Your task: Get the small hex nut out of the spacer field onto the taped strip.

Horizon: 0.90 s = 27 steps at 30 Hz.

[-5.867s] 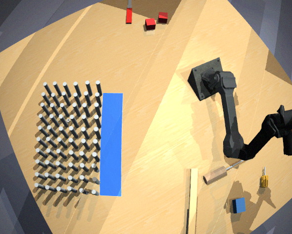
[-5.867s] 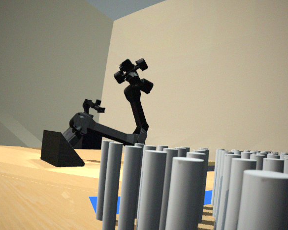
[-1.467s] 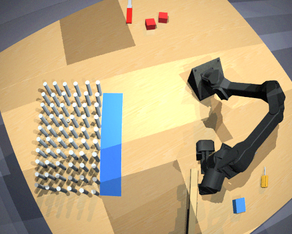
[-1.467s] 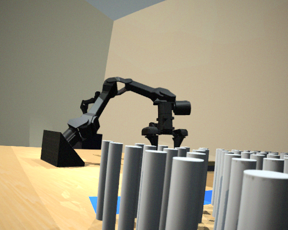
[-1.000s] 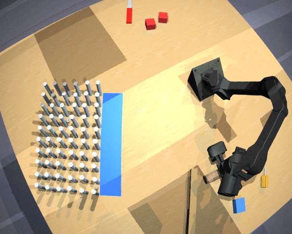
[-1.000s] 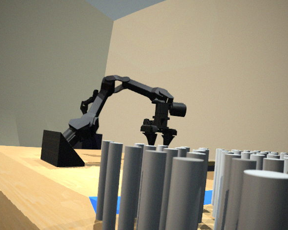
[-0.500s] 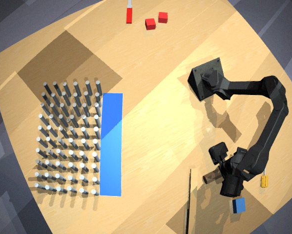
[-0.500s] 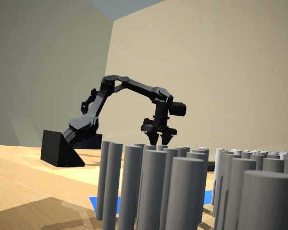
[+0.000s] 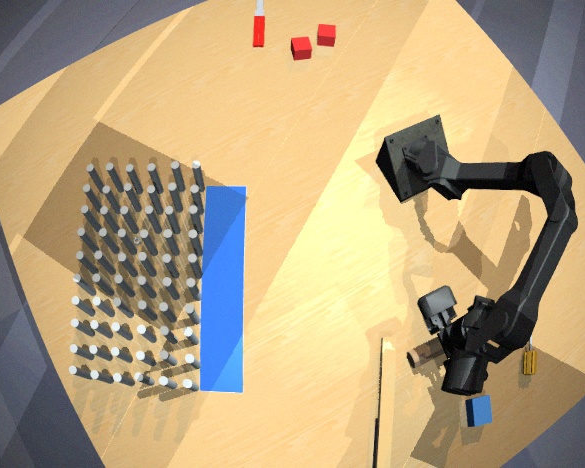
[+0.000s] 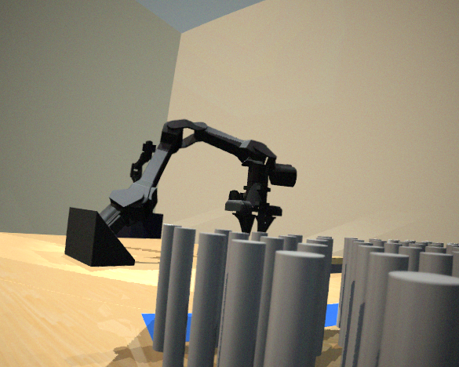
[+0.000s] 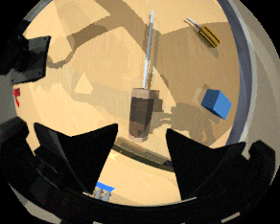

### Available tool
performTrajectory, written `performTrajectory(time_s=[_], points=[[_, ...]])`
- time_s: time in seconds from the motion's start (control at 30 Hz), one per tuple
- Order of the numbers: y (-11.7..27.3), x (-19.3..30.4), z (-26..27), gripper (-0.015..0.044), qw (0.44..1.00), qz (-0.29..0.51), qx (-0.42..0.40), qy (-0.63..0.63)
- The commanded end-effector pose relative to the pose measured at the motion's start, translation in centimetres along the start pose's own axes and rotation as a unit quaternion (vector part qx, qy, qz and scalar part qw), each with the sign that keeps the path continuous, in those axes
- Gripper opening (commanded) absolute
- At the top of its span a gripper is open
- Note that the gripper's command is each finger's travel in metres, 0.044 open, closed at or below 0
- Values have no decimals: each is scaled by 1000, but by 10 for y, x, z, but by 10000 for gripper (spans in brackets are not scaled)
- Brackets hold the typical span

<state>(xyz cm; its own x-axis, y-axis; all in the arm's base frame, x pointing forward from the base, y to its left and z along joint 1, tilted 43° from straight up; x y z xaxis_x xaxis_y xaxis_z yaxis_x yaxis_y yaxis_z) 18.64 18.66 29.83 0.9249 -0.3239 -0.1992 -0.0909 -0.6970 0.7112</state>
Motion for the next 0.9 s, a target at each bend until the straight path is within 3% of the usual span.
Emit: performTrajectory(time_s=[0.0, 0.87], points=[[-6, 2, 1, 280, 1000, 1, -3, -4], [-48, 2, 1, 280, 1000, 1, -2, -4]])
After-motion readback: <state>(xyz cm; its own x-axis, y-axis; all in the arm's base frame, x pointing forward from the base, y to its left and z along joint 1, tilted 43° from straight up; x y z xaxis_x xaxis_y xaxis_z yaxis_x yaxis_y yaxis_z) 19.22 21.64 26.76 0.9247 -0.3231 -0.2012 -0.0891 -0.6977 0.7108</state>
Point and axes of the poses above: the point midway between the two fingers, 35 mm back from their tips, its own y axis back along the fingers, its own z axis across the jaws, x = y × z, the point moved 3 cm from there along y, back along the fingers, and after that the axes turned 14 degrees about -y, right-handed, at the moved point
